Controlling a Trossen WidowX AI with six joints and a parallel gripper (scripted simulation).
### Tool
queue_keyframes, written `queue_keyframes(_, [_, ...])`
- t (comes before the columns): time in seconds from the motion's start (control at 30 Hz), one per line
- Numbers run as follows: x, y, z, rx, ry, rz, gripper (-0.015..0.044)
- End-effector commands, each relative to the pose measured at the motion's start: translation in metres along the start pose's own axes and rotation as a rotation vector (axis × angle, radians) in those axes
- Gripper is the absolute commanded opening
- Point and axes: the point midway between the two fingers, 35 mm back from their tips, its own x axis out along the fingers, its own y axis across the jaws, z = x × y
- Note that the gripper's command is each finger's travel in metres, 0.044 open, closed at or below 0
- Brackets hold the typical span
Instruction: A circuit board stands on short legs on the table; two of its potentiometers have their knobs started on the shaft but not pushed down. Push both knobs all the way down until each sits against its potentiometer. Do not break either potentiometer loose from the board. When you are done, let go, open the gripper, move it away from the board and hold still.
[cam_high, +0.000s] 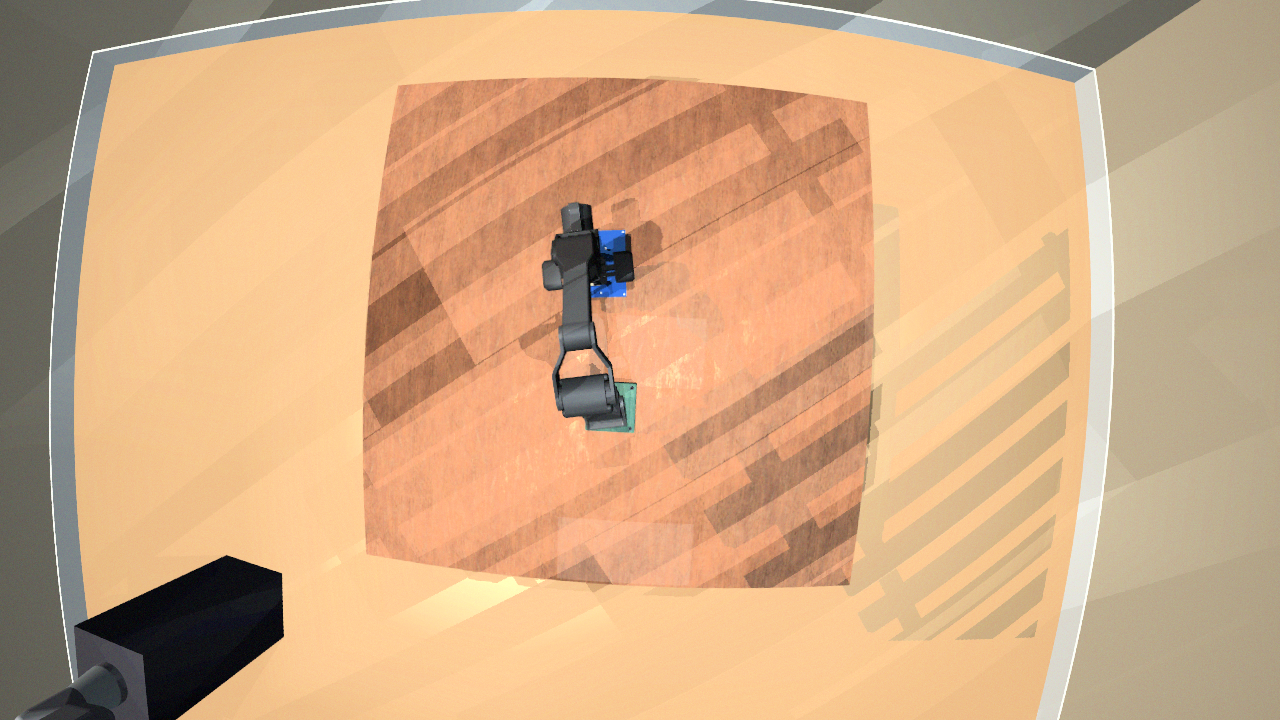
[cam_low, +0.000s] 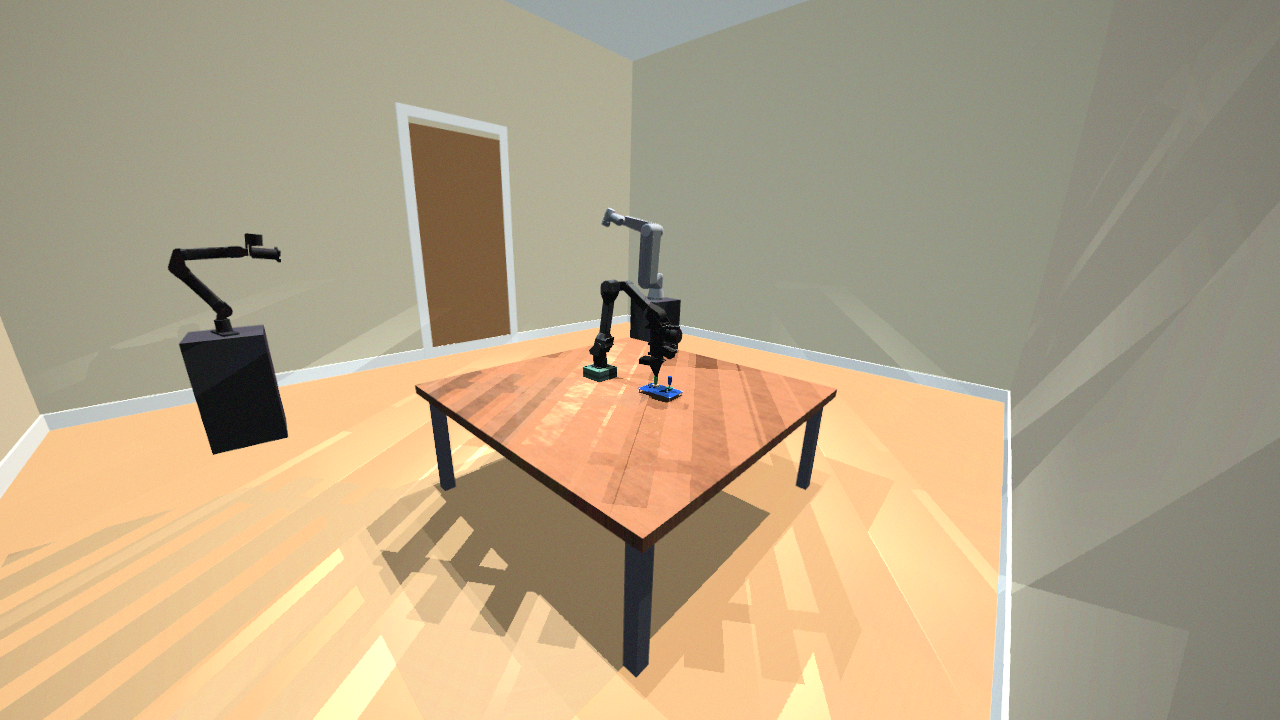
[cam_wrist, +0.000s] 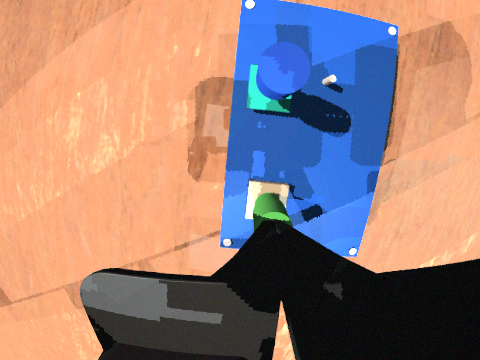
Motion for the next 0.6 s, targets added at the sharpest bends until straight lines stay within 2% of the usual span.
queue_keyframes(0.0, [0.012, -0.001, 0.002, -0.004, 0.012, -0.004, 0.0000])
queue_keyframes(0.57, [-0.007, -0.001, 0.003, -0.004, 0.011, -0.004, 0.0000])
